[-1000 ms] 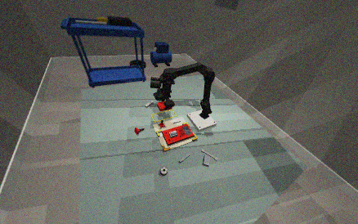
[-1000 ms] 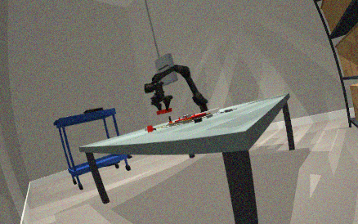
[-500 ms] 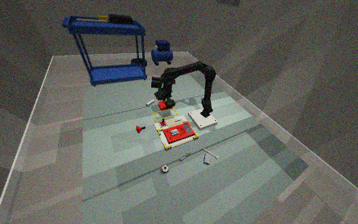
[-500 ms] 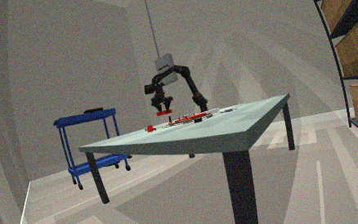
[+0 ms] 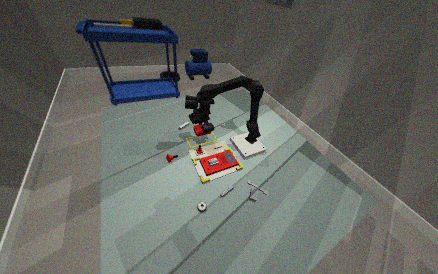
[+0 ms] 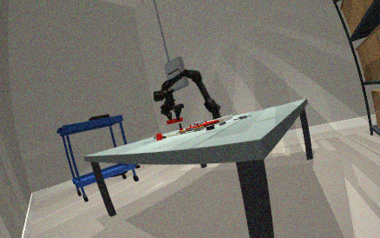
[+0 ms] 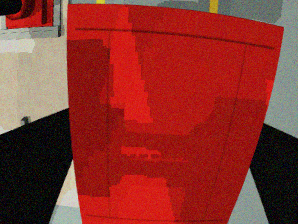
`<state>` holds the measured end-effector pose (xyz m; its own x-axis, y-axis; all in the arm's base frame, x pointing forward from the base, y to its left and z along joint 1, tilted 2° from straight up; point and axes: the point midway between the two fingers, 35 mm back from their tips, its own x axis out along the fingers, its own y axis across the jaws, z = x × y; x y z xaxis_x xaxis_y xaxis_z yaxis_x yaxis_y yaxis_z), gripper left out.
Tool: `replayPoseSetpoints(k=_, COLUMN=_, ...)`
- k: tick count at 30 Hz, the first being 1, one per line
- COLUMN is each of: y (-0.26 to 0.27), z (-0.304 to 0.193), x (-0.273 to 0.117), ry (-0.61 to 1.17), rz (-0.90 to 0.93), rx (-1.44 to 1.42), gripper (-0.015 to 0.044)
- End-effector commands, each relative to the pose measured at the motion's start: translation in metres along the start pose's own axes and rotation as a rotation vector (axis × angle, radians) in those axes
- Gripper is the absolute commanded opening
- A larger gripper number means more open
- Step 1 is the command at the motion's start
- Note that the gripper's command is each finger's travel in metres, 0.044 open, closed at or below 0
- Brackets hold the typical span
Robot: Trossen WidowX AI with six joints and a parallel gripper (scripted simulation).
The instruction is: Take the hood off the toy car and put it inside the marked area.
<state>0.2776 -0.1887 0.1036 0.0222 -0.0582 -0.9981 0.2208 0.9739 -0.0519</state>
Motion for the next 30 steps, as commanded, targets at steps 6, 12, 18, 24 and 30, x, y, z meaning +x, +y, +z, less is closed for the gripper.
replayPoseSetpoints(k=6, y=0.001, z=-0.002, x=0.007, ry=0.006, rz=0.004, rx=-0.003, gripper=0.0000)
replayPoseSetpoints(k=12, y=0.001, z=-0.002, x=0.011, ry=0.006, rz=0.004, rx=-0.003, gripper=0.0000)
replayPoseSetpoints(k=18, y=0.001, z=-0.002, x=0.014, ry=0.006, rz=0.004, rx=-0.003, gripper=0.0000)
replayPoseSetpoints(k=24, y=0.001, z=-0.002, x=0.018, ry=0.006, rz=0.004, rx=-0.003, gripper=0.0000)
replayPoseSetpoints(k=30, y=0.001, z=-0.002, x=0.021, ry=0.006, rz=0.004, rx=-0.003, gripper=0.0000)
